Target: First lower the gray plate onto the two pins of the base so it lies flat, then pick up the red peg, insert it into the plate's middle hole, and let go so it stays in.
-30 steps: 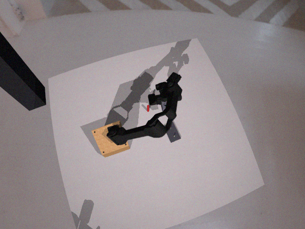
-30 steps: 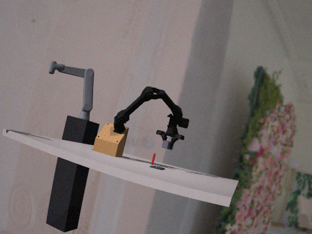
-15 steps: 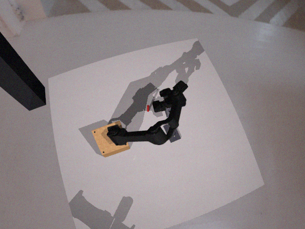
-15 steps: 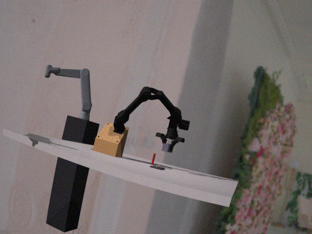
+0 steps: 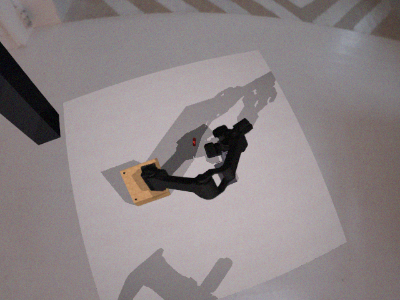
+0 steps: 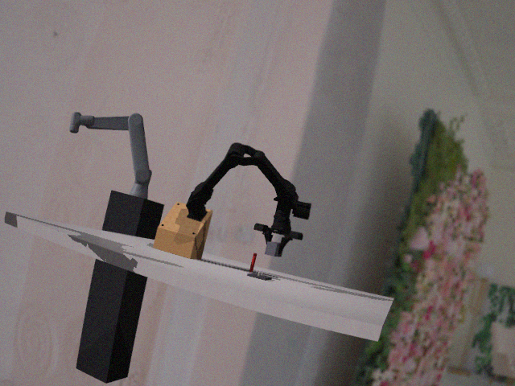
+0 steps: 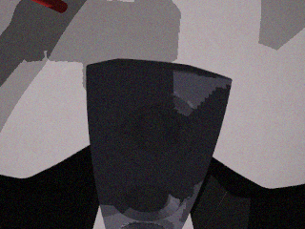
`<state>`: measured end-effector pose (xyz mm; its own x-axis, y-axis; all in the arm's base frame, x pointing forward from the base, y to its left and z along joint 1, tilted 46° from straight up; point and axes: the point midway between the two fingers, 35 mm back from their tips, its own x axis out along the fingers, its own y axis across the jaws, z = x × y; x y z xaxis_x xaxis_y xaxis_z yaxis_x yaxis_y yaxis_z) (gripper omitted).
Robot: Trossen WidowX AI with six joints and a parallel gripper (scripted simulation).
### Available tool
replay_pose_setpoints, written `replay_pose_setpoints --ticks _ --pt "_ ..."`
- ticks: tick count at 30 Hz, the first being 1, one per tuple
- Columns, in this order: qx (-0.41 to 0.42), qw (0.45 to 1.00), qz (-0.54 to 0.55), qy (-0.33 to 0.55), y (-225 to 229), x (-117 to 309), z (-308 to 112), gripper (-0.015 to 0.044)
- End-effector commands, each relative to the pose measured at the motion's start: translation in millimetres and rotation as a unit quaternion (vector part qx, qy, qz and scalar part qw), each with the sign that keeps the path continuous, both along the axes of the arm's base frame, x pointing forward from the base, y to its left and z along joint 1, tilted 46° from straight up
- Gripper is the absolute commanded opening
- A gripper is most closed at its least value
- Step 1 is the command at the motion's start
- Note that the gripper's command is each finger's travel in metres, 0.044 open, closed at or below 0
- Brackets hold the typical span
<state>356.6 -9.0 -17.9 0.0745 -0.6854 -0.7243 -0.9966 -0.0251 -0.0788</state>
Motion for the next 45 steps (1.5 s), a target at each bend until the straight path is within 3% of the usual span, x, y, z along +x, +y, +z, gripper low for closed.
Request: replay_pose_setpoints --ticks 1,23,45 --pt "-0.004 1.0 0.007 0.01 -15 -1 3 0.0" --pt "-0.021 0.998 0.034 0.038 -79 -6 25 0.0" --pt "-0.021 0.998 0.034 0.039 -81 -7 25 0.0"
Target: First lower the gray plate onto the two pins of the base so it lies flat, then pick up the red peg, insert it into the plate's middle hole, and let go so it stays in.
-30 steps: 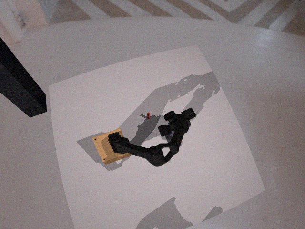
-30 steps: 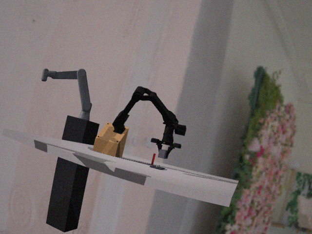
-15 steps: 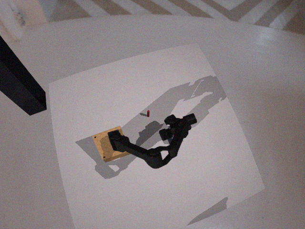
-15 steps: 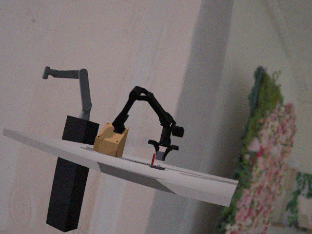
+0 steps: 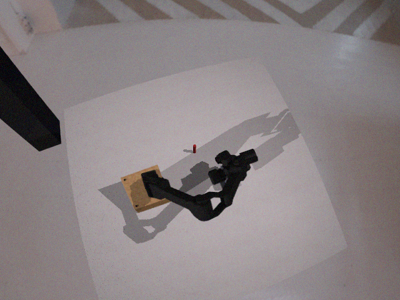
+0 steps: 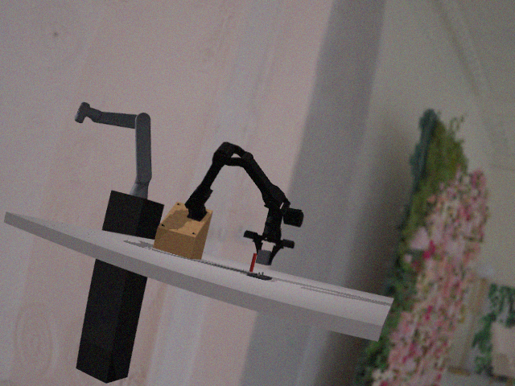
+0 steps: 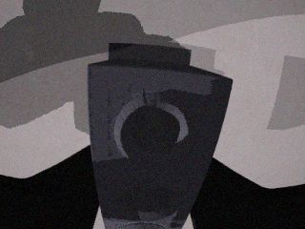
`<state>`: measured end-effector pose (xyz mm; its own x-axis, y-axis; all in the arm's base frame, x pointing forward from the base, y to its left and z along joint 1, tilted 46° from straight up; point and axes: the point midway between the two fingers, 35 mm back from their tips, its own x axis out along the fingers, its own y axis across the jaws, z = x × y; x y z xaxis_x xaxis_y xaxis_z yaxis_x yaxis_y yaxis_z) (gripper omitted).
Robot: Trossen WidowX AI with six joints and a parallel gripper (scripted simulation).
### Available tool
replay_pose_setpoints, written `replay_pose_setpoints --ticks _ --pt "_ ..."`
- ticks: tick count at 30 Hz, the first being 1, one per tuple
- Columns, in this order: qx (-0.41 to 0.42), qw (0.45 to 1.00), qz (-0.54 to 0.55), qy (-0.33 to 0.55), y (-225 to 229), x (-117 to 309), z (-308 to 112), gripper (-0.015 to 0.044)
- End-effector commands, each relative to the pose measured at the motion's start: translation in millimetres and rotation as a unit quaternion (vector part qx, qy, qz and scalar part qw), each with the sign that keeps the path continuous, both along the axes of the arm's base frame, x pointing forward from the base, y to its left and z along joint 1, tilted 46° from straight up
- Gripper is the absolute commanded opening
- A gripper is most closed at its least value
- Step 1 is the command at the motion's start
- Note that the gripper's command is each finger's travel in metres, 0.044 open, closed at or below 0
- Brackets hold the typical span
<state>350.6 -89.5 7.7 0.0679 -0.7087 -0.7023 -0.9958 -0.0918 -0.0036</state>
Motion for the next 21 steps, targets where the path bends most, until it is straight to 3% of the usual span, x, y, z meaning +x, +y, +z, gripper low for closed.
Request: replay_pose_setpoints --ticks 1,21 --pt "-0.002 1.0 0.002 0.002 -1 -1 0 0.0" --pt "-0.002 1.0 0.002 0.002 -12 0 -11 0.0"
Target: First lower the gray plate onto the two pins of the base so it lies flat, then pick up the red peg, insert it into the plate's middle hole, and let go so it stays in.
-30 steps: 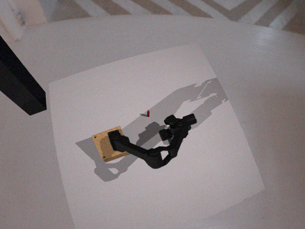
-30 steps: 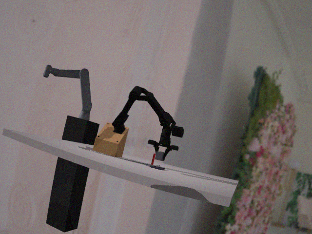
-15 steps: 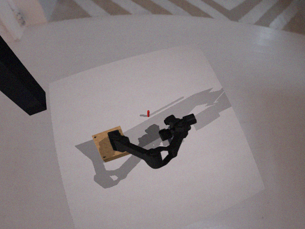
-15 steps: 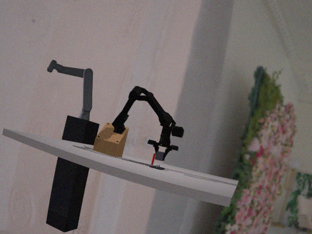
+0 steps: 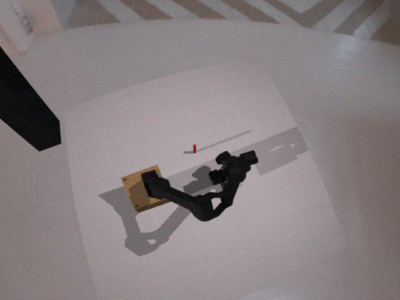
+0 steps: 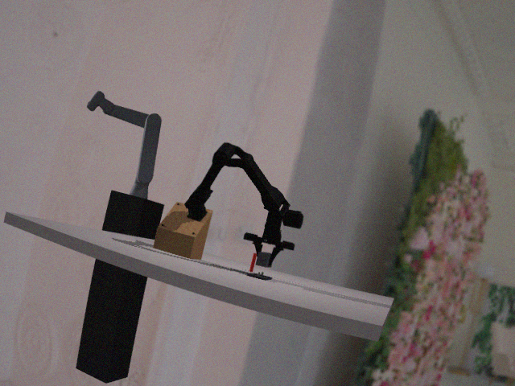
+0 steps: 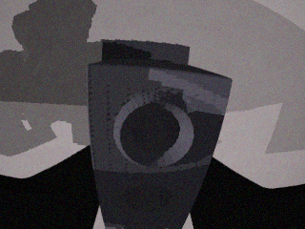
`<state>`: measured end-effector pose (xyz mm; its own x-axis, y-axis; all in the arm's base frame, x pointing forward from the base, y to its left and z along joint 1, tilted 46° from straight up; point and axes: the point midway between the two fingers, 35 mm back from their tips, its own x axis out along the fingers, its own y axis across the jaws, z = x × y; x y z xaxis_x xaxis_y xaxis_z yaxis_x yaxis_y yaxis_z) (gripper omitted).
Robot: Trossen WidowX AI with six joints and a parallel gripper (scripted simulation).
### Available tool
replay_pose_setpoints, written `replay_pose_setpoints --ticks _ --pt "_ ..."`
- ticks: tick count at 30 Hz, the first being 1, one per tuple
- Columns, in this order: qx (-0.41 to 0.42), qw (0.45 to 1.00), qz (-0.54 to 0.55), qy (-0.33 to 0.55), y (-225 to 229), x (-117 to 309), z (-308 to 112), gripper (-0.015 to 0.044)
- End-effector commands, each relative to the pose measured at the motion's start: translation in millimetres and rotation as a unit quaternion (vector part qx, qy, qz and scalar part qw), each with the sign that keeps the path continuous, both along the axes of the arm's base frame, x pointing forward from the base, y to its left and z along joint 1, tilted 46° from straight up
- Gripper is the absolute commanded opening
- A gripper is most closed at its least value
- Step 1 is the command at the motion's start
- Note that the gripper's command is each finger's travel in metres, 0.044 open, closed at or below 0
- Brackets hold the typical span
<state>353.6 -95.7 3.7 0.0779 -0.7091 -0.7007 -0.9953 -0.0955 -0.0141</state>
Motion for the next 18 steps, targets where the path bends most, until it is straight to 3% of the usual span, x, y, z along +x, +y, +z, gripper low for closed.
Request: replay_pose_setpoints --ticks 1,18 --pt "-0.002 1.0 0.0 0.008 -6 -3 -7 0.0" --pt "-0.002 1.0 0.0 0.008 -21 -2 -21 0.0"
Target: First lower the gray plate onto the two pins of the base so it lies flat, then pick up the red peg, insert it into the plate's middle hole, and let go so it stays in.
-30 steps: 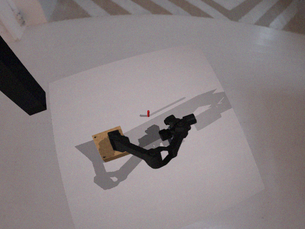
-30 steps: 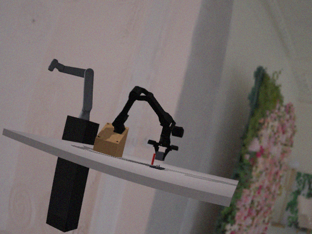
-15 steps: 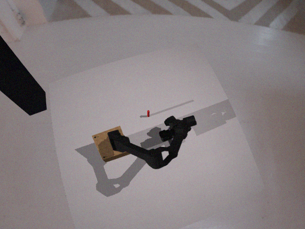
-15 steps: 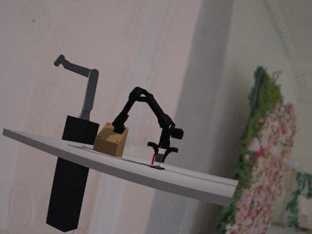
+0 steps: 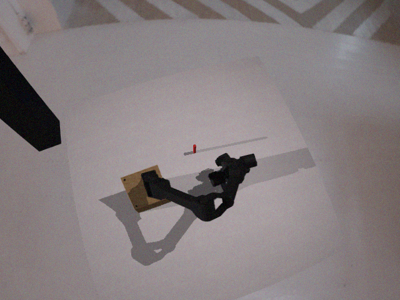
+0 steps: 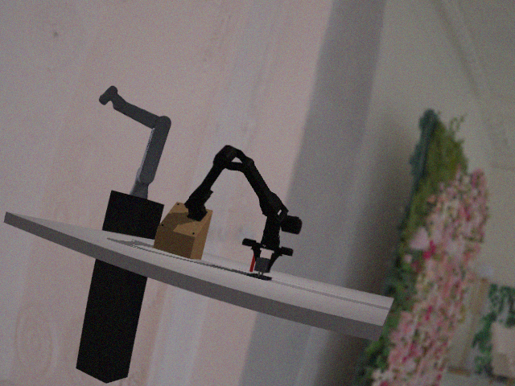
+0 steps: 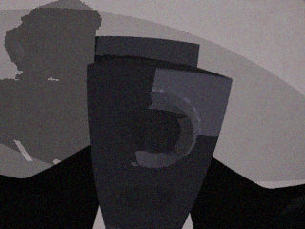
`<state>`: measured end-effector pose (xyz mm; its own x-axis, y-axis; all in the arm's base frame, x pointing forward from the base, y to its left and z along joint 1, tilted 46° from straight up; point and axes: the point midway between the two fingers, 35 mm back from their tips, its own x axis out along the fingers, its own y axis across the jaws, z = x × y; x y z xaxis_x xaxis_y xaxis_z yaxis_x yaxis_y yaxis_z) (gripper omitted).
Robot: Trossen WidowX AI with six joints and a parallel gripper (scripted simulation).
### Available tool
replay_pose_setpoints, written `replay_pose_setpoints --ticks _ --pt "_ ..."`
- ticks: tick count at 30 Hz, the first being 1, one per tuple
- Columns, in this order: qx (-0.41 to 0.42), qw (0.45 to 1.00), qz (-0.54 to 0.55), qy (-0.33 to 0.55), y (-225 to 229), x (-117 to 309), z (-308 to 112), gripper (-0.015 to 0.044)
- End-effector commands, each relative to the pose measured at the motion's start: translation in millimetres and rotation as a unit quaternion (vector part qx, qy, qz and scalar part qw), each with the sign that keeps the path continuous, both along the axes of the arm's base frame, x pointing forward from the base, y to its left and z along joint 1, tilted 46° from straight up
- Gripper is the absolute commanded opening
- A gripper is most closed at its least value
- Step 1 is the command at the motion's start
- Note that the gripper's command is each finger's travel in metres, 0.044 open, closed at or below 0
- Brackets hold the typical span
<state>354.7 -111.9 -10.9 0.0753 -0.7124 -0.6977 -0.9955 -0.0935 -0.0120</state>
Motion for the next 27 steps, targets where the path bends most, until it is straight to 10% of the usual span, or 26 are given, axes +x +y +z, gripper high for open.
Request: replay_pose_setpoints --ticks 1,12,27 --pt "0.0 1.0 0.001 0.007 -5.6 -2.8 -7.6 0.0" --pt "0.0 1.0 0.0 0.001 -4.9 -0.3 -5.3 0.0" --pt "0.0 1.0 0.0 0.001 -4.9 -0.3 -5.3 0.0394"
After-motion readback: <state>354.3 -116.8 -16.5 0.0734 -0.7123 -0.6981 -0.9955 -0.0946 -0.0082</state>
